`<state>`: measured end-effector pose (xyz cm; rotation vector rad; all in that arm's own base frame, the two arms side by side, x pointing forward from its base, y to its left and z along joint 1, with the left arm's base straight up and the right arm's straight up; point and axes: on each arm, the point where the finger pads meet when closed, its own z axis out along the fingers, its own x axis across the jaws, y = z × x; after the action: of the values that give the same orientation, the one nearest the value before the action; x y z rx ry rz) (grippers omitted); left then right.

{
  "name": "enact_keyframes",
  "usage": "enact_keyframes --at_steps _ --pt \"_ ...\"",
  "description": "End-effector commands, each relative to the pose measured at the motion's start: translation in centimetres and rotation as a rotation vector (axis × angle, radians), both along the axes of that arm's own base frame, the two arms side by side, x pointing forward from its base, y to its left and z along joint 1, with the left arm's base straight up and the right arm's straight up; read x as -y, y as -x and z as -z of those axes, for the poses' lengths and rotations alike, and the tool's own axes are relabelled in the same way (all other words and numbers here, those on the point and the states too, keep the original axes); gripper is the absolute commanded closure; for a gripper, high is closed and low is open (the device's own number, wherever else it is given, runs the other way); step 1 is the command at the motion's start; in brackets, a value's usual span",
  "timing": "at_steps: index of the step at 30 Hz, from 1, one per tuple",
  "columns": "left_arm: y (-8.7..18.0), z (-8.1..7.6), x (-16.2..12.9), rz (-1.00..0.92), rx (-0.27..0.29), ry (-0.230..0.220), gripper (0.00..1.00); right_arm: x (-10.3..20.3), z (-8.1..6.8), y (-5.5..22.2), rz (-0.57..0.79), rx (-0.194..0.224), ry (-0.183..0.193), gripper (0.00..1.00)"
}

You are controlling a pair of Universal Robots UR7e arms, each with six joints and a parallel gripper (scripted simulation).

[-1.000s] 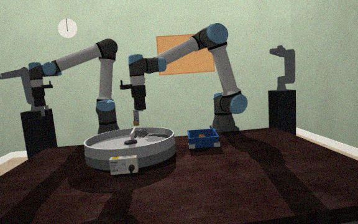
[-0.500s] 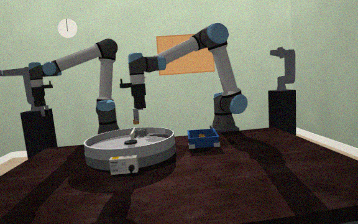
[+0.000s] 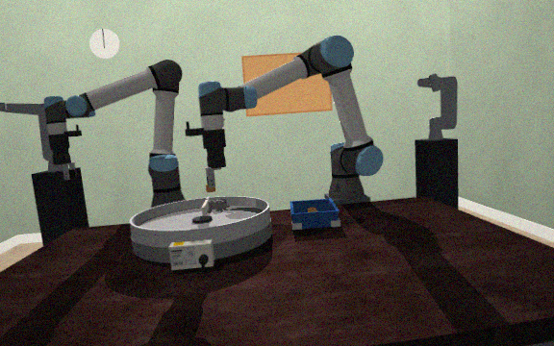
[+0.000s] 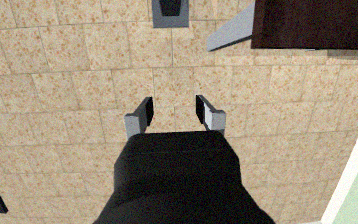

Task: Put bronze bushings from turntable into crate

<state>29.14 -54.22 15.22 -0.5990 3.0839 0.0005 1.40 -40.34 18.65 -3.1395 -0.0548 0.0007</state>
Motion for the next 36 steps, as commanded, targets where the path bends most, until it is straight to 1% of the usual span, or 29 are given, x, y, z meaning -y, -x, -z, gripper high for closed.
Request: enact_keyframes --at_steps 1,12,20,27,34,36 --pt "0.0 -0.1 0.0 0.000 0.001 0.002 1.00 0.0 -0.1 0.0 0.000 0.001 0.002 0.00" --pt "0.0 -0.1 0.0 0.000 0.001 0.002 1.00 0.0 -0.1 0.0 0.000 0.001 0.002 0.00" --pt "-0.2 -0.1 -0.6 0.000 0.001 0.002 1.00 0.0 -0.1 0.0 0.000 0.001 0.002 0.00" --pt "-0.9 -0.1 -2.6 0.000 0.001 0.002 1.00 0.0 -0.1 0.0 0.000 0.001 0.002 0.00" --pt "-2.2 -0.1 -6.2 0.000 0.001 0.002 1.00 0.0 -0.1 0.0 0.000 0.001 0.002 0.00" --pt "-2.2 -0.1 -6.2 0.000 0.001 0.002 1.00 0.0 -0.1 0.0 0.000 0.001 0.002 0.00"
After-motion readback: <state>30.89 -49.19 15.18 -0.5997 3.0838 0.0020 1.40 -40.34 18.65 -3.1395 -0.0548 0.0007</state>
